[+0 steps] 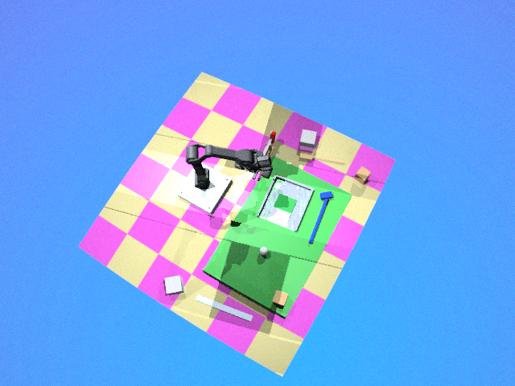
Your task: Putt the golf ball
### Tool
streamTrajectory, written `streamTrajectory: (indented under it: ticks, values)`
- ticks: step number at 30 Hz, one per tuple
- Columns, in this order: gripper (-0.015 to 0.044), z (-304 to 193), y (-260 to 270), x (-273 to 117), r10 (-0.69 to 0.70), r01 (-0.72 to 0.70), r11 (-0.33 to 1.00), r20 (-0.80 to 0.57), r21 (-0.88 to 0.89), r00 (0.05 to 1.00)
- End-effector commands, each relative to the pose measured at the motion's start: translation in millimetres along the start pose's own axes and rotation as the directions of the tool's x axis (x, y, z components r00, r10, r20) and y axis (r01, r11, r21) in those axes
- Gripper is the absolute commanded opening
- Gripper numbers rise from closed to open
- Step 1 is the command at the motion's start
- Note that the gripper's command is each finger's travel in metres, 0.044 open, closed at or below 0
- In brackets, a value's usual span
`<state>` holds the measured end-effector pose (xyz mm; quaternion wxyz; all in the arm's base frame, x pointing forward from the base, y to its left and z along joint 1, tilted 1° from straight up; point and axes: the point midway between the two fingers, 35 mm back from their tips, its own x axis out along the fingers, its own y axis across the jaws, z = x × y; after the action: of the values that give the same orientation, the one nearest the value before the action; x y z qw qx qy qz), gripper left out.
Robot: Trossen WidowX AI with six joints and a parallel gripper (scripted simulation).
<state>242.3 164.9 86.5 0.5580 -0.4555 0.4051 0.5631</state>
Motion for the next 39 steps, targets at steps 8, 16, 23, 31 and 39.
streamTrajectory:
  ticks: [8,16,23,31,39]
  values:
    - [0.044,-9.6,3.1,30.4,0.014,-0.014,1.0,-0.002,-0.003,1.0]
    - [0.044,-11.6,3.3,37.4,0.014,-0.014,1.0,-0.002,-0.003,1.0]
    - [0.044,-14.2,3.3,47.1,0.014,-0.014,1.0,-0.002,-0.003,1.0]
    - [0.044,-17.4,3.8,58.4,0.014,-0.014,1.0,-0.002,-0.003,1.0]
    - [0.0309,-16.4,2.0,55.4,0.009,-0.009,1.0,-0.005,0.0,1.0]
